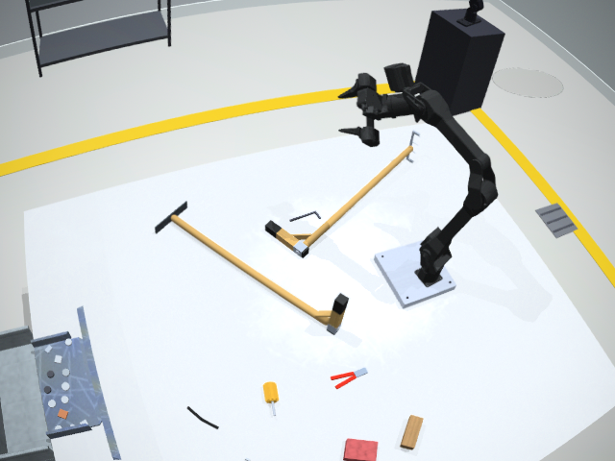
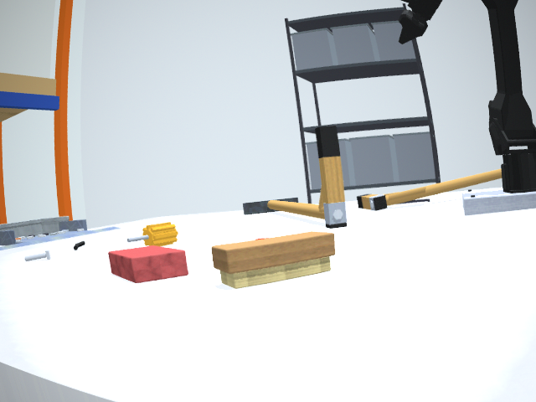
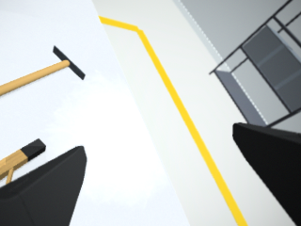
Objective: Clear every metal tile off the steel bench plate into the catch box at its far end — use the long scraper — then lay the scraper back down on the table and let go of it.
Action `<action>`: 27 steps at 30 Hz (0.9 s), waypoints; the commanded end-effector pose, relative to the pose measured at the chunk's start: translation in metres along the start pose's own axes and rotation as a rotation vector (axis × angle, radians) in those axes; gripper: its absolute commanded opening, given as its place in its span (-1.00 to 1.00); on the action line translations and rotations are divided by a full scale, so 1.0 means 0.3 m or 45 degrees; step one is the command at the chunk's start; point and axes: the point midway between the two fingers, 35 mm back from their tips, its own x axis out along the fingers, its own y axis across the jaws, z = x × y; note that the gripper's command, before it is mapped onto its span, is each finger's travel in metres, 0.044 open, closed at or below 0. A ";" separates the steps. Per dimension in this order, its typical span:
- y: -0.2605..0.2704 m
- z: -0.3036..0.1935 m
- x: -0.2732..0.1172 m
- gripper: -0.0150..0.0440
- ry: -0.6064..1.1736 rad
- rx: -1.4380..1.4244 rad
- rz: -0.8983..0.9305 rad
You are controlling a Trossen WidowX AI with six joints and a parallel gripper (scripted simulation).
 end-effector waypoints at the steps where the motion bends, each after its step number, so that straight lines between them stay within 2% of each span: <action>1: -0.041 -0.038 0.023 1.00 0.011 -0.065 0.007; 27: -0.277 -0.364 0.075 1.00 0.055 -0.443 0.000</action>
